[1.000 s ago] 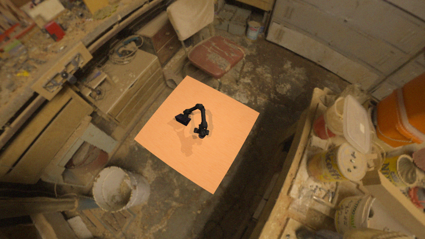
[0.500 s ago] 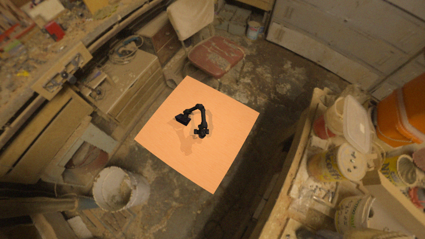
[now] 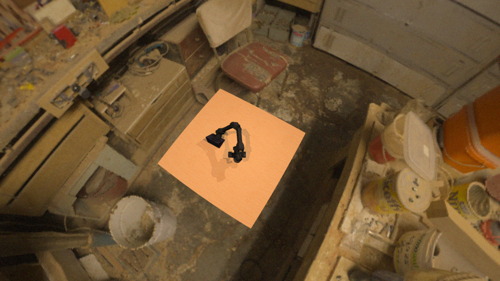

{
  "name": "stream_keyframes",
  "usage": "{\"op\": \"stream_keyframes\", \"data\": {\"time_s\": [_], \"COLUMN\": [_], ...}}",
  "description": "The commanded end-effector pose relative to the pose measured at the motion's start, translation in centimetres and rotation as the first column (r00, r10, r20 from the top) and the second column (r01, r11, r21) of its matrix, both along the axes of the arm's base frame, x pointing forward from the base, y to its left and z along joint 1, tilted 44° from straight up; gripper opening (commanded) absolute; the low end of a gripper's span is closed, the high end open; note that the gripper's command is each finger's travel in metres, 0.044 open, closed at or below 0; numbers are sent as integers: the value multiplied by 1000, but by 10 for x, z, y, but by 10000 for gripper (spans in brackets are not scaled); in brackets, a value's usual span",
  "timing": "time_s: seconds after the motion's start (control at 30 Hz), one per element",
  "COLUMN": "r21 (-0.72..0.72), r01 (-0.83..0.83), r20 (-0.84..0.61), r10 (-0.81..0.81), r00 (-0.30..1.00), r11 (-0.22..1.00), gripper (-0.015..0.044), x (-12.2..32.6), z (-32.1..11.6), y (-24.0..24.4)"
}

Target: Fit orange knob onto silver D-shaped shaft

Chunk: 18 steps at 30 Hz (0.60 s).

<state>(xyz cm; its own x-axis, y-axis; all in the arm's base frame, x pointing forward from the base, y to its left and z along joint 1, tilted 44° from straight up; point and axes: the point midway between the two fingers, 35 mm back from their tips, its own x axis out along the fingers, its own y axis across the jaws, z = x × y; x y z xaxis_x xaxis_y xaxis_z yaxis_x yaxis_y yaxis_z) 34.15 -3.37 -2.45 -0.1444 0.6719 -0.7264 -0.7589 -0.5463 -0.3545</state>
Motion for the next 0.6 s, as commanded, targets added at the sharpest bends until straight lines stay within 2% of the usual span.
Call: {"op": "stream_keyframes", "data": {"time_s": [0.0, 0.57], "r21": [-2, -2], "r01": [-3, -3], "r20": [7, 7], "r10": [3, 3], "r00": [1000, 1000], "r11": [1000, 1000], "gripper": [0, 0], "x": [1, -1], "z": [0, -2], "y": [-1, 2]}}
